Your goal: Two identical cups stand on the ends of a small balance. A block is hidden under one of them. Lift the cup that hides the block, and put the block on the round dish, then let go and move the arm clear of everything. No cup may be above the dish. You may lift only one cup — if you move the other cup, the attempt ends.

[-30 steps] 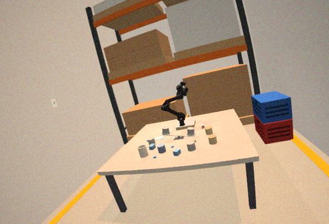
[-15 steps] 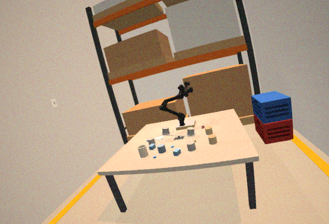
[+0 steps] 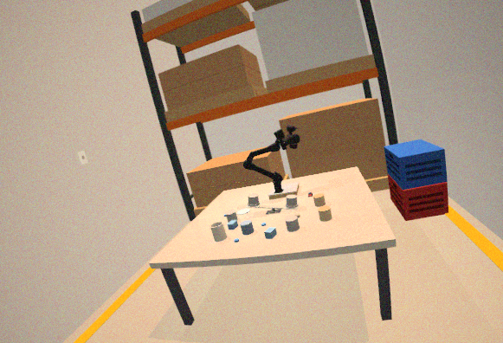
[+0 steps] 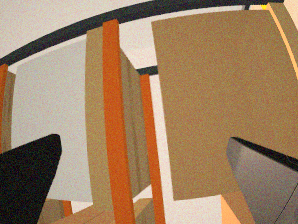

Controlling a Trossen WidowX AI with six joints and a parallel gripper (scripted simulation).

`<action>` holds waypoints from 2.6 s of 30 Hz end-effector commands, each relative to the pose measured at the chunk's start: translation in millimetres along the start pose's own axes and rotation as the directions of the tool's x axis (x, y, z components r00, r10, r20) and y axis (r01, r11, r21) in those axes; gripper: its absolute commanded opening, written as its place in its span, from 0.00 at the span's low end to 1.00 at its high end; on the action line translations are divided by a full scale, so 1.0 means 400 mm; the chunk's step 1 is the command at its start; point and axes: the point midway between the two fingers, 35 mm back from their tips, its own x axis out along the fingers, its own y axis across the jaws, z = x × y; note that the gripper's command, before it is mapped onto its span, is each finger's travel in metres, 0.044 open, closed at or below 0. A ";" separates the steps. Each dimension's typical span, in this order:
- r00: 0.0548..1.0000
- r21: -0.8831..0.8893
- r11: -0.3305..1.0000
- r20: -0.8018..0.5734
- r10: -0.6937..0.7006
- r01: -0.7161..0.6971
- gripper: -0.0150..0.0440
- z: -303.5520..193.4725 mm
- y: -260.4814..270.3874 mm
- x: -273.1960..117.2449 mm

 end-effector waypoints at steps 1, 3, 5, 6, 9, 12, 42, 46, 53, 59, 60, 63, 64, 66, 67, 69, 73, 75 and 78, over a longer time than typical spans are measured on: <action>0.991 -0.087 0.996 0.133 0.009 0.002 1.00 0.063 0.012 -0.025; 0.982 -0.119 0.993 0.191 0.009 0.014 1.00 0.091 0.013 -0.038; 0.968 -0.148 0.988 0.251 0.008 0.030 1.00 0.121 0.014 -0.052; 0.960 -0.162 0.986 0.281 0.008 0.040 1.00 0.135 0.014 -0.060; 0.930 -0.201 0.977 0.368 0.006 0.074 1.00 0.177 0.015 -0.086; 0.892 -0.233 0.966 0.453 0.003 0.115 1.00 0.216 0.016 -0.116; 0.160 -0.045 0.745 0.984 -0.083 0.665 1.00 0.428 -0.014 -0.557; 0.035 0.051 0.700 0.994 -0.108 0.712 1.00 0.424 -0.025 -0.625; -0.180 0.241 0.610 0.971 -0.160 0.755 1.00 0.397 -0.050 -0.740; -0.356 0.416 0.518 0.909 -0.216 0.748 1.00 0.353 -0.077 -0.831; -0.384 0.445 0.501 0.895 -0.226 0.742 1.00 0.344 -0.082 -0.846; -0.462 0.529 0.450 0.849 -0.258 0.720 1.00 0.315 -0.097 -0.885; -0.486 0.555 0.432 0.831 -0.269 0.711 1.00 0.304 -0.103 -0.898; -0.533 0.607 0.395 0.794 -0.292 0.689 1.00 0.282 -0.114 -0.921; -0.555 0.632 0.376 0.775 -0.303 0.677 1.00 0.271 -0.119 -0.932; -0.596 0.680 0.338 0.733 -0.327 0.651 1.00 0.246 -0.131 -0.953; -0.668 0.765 0.258 0.643 -0.376 0.591 1.00 0.195 -0.155 -0.988; -0.697 0.801 0.216 0.594 -0.401 0.558 1.00 0.168 -0.168 -1.002; -0.734 0.848 0.152 0.518 -0.440 0.508 1.00 0.126 -0.187 -1.020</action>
